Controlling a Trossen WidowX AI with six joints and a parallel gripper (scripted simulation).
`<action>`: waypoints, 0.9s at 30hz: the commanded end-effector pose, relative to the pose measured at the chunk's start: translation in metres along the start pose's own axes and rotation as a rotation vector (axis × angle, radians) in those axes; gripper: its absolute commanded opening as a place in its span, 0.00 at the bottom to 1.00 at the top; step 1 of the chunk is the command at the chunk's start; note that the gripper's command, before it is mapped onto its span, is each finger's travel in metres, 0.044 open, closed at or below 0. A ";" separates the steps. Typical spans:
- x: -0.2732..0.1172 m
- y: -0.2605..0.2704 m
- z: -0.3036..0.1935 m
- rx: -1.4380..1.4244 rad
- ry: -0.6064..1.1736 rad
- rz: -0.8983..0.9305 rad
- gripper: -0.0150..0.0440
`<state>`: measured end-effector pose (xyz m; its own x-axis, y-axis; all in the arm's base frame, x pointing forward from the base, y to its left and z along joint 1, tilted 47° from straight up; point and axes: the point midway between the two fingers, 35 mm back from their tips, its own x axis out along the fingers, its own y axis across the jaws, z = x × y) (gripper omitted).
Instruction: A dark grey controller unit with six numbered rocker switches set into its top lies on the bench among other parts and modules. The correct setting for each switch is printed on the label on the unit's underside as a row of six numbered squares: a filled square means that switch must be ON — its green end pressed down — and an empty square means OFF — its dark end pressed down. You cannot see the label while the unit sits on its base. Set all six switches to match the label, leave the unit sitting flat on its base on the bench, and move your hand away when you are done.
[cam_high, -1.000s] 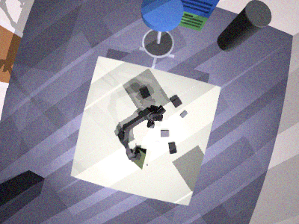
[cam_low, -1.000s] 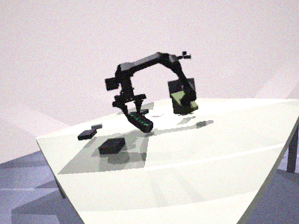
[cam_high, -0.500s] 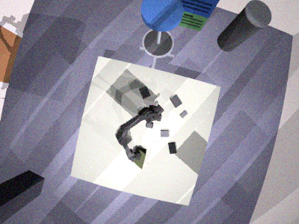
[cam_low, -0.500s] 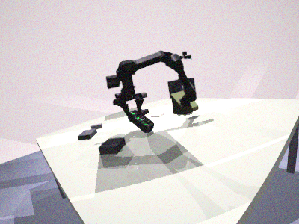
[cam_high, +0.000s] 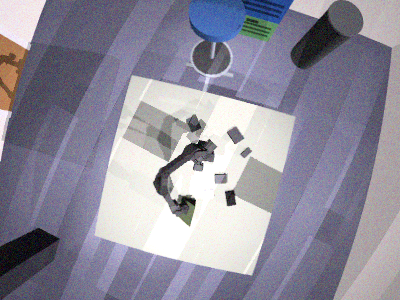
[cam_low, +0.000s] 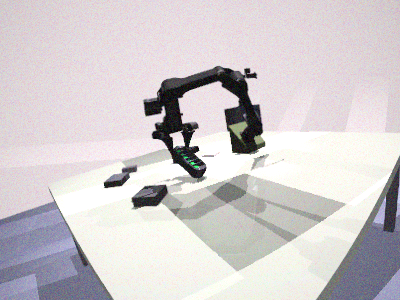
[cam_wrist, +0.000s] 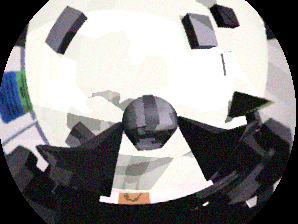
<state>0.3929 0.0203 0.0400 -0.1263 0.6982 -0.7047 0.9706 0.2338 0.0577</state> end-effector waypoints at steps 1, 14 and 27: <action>-0.004 0.000 -0.005 0.003 -0.006 0.005 0.82; -0.010 0.000 -0.013 0.003 -0.029 0.005 0.82; -0.015 0.000 -0.023 0.003 -0.057 0.005 0.82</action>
<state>0.3908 0.0233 0.0609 -0.1152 0.6608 -0.7417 0.9707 0.2335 0.0573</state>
